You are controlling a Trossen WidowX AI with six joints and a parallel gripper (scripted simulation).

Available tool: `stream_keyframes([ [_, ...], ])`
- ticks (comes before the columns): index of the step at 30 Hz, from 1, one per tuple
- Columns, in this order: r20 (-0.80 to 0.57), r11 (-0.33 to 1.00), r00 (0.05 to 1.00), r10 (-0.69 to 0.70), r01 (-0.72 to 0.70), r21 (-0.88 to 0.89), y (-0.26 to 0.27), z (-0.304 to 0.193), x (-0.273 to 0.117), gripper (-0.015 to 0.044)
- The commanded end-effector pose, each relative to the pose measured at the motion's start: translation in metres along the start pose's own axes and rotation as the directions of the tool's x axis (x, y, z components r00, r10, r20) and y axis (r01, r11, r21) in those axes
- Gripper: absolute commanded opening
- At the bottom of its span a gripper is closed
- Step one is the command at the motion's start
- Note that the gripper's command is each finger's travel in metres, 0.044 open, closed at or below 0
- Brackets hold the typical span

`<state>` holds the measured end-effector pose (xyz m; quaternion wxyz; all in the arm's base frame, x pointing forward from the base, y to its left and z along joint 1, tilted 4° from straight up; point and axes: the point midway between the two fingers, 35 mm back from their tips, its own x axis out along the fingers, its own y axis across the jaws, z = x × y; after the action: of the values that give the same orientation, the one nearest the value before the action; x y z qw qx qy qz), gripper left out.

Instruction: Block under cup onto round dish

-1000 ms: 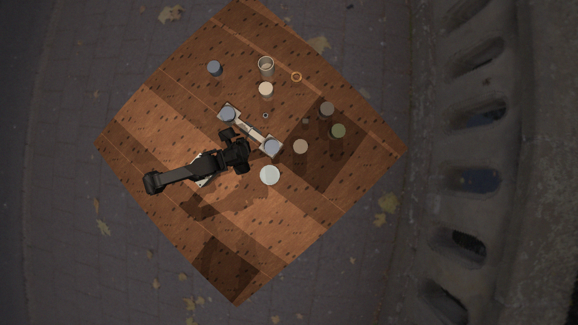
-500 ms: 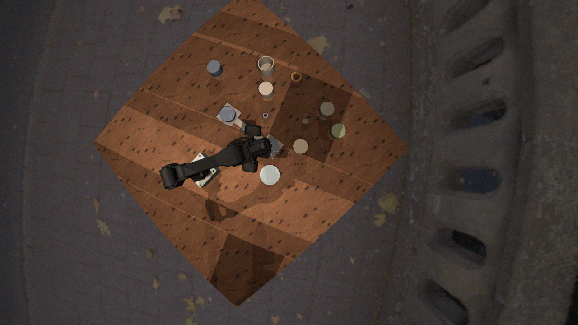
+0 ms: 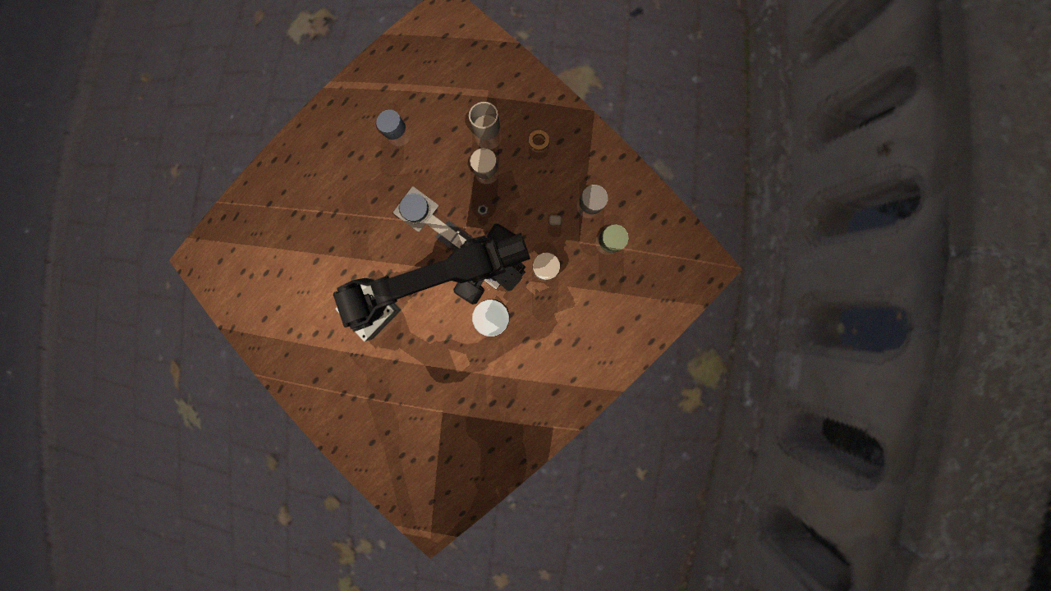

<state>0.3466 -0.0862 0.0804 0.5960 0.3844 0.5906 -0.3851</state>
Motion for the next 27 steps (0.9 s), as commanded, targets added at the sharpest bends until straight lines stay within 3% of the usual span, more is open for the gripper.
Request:
stream_keyframes([
  [1, -0.004, 0.996, 0.999, -0.047, 0.047, 0.071, 0.004, 0.005, 0.014, 0.044],
  [27, -0.004, 0.996, 0.999, -0.047, 0.047, 0.071, 0.004, 0.006, 0.049, 0.044],
])
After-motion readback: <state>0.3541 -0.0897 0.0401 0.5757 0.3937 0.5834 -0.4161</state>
